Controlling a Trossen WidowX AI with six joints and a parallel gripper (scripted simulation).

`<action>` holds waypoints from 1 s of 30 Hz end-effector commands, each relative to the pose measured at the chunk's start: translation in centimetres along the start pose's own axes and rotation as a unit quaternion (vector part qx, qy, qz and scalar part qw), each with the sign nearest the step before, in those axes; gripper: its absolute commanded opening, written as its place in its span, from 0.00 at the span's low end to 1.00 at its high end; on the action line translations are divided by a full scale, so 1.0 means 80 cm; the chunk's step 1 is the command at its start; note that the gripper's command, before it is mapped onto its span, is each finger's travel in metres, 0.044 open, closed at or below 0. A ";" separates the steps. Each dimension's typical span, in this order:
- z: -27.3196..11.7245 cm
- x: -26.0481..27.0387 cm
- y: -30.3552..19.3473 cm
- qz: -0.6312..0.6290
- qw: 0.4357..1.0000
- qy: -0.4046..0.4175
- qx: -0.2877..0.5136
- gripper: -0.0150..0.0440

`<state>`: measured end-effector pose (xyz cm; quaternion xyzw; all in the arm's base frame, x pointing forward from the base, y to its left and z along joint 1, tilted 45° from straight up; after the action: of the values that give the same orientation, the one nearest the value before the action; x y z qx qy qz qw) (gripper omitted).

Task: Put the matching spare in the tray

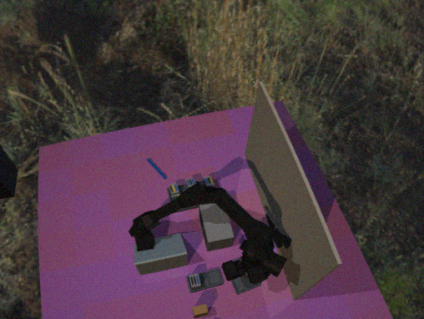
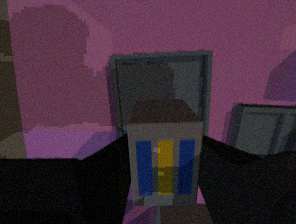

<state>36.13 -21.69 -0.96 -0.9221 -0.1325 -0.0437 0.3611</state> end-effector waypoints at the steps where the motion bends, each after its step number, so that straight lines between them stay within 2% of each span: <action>1: 0.007 0.000 -0.001 0.002 1.000 -0.002 0.005 0.25; 30: 0.035 -0.002 -0.003 0.002 1.000 -0.004 0.008 0.25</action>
<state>35.96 -20.07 -2.60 -0.9207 -0.1339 -0.0416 0.3642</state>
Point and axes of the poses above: the point midway between the two fingers, 35 mm back from their tips, its own z axis out along the fingers, its own x axis across the jaws, y = z × x, the point moved 10 cm from there along -z, back along the fingers, and after that the axes turned 7 degrees about -z, right-handed, at the moved point
